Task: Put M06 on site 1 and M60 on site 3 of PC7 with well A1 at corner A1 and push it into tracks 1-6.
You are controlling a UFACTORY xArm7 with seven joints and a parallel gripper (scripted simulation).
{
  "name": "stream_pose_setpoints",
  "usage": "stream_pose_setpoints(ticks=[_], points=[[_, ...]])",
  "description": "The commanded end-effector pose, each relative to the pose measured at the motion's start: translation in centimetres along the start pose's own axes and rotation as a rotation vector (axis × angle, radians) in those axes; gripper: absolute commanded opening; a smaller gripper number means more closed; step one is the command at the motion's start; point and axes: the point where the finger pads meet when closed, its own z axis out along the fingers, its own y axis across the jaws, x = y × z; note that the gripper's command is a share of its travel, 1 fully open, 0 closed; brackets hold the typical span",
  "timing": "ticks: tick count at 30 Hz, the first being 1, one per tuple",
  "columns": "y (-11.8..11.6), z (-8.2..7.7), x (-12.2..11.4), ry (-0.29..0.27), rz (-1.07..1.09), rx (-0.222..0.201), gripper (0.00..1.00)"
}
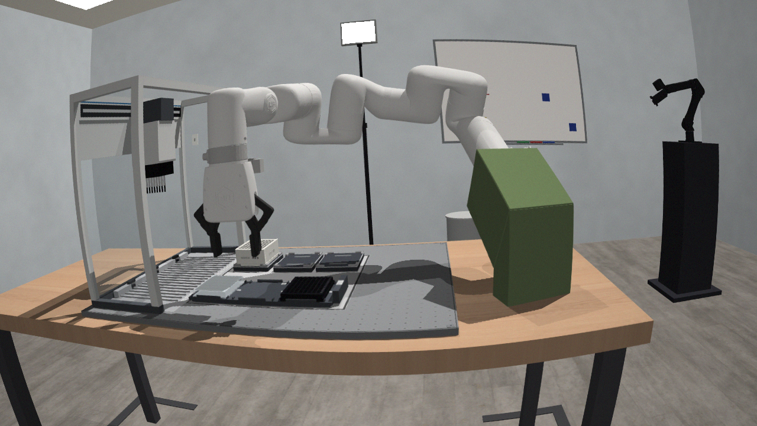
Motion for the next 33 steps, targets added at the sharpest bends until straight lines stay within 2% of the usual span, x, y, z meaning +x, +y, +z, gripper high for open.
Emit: stream_pose_setpoints(ticks=[1, 6, 8, 23, 25, 33], points=[[1.4, -0.4, 0.8, -0.006, -0.115, 0.004, 0.82], [3.5, -0.4, 2.1, -0.006, -0.282, 0.005, 0.82], [3.5, -0.4, 2.1, -0.006, -0.282, 0.005, 0.82], [9.9, -0.3, 6.1, -0.004, -0.782, 0.006, 0.82], [9.9, -0.3, 6.1, -0.004, -0.782, 0.006, 0.82], [13.3, -0.3, 8.2, -0.003, -1.049, 0.007, 0.82]])
